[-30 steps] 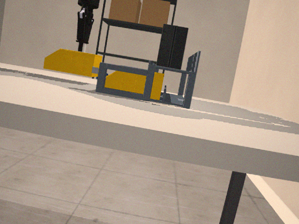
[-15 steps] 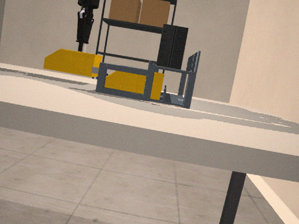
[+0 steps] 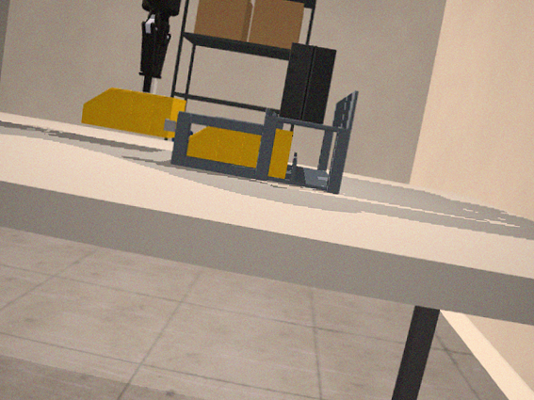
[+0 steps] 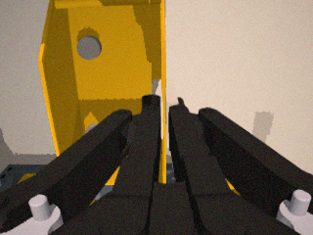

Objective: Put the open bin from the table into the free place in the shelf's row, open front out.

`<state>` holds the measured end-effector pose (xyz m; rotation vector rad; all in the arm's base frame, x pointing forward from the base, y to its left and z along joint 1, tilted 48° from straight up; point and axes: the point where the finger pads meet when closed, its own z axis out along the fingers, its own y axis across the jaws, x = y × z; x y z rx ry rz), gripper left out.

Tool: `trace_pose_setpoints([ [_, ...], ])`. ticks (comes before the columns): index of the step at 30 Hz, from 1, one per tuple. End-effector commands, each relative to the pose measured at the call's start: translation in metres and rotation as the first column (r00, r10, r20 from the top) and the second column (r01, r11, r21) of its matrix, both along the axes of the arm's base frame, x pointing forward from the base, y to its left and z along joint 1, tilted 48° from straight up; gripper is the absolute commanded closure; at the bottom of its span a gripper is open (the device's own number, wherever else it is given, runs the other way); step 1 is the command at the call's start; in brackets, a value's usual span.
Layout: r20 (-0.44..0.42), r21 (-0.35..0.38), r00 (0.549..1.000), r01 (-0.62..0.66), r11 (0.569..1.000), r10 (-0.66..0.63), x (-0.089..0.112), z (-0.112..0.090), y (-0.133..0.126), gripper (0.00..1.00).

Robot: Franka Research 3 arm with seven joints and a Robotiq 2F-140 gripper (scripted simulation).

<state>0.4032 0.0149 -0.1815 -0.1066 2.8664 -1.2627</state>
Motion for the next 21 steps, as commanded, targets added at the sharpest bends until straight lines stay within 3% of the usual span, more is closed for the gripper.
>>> trace_pose_setpoints([
  [1,-0.005,-0.002,1.000,-0.007,1.000,0.007,0.009,0.001,0.000,1.00],
  [14,-0.005,-0.002,1.000,-0.007,1.000,0.007,0.033,-0.001,0.002,1.00],
  [21,-0.005,-0.002,1.000,-0.007,1.000,0.007,0.036,-0.001,0.002,1.00],
])
